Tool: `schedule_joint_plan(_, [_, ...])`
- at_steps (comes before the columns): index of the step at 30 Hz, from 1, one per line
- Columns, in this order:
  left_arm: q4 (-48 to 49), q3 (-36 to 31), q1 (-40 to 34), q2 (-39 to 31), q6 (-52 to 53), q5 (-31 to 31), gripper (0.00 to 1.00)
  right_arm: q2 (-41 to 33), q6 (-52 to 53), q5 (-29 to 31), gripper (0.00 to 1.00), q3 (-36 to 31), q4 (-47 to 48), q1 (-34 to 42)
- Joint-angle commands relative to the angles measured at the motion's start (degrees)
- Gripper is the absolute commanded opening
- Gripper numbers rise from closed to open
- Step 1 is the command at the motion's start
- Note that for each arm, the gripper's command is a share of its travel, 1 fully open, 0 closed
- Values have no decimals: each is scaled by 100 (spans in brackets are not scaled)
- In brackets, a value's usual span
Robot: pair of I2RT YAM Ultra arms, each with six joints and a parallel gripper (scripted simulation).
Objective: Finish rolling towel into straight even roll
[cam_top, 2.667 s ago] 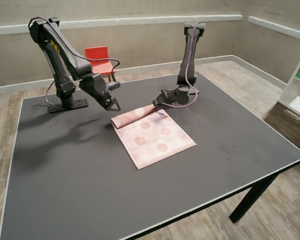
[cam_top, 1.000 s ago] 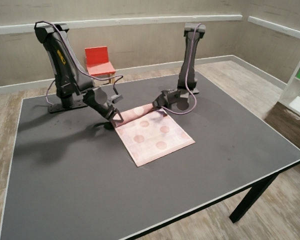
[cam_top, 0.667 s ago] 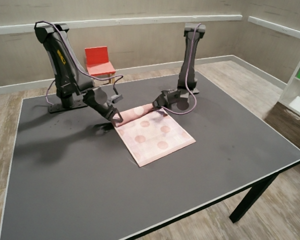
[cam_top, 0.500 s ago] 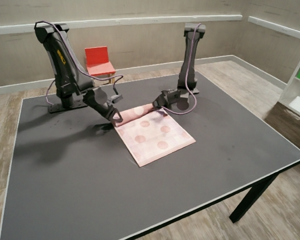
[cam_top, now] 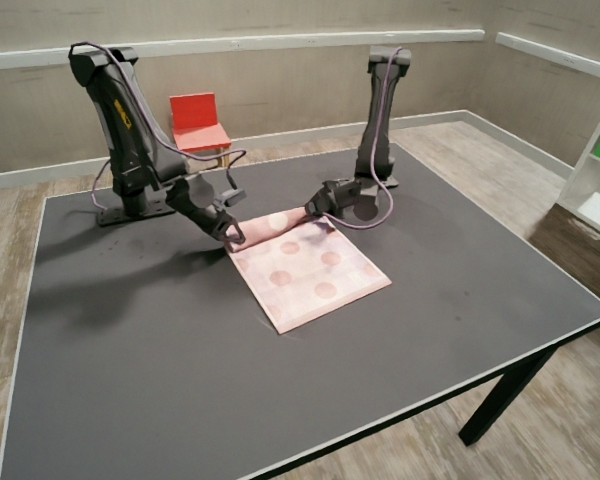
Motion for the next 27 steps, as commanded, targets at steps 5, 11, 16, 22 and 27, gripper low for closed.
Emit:
schedule_joint_plan(5, [-56,24,10,110,67,-33,31,8,17,-30,24,-27,61,47])
schedule_joint_plan(11, [-153,53,9,38,62,-33,48,8,17,-30,24,-27,61,47])
schedule_joint_plan(16, [-311,100,10,-76,60,-31,68,8,17,-30,24,-27,61,47])
schedule_joint_plan(22, [-490,151,64,-130,146,-29,85,18,17,-37,24,-5,25,43])
schedule_joint_plan(27, [-906,256,266,-188,459,-41,85,66,24,-76,24,101,-151,25])
